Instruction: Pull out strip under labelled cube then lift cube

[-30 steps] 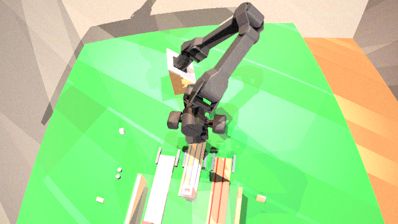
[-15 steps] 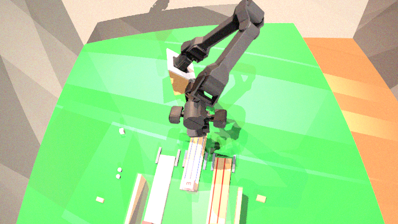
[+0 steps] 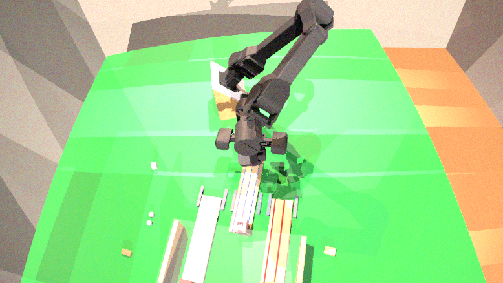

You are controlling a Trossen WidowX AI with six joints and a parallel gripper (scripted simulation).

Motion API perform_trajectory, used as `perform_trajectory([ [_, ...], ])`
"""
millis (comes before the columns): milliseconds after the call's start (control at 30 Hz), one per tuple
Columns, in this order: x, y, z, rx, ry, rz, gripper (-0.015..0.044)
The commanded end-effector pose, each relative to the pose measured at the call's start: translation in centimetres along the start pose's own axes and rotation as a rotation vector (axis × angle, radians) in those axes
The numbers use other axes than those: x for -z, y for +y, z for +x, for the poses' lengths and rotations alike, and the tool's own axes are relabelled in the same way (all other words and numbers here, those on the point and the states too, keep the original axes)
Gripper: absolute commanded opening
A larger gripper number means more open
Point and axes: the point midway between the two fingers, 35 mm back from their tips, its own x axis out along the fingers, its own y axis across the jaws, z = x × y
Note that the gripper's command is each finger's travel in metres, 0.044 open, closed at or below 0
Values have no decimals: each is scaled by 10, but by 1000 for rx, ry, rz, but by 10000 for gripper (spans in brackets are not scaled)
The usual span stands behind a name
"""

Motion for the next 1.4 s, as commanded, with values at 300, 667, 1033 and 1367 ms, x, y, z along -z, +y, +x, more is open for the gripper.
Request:
perform_trajectory([
  [300,28,-1,5,-1,31,13,0],
  [667,33,-1,4,-1,31,13,0],
  [1033,33,-1,4,-1,31,13,0],
  [1367,33,-1,4,-1,31,13,0],
])
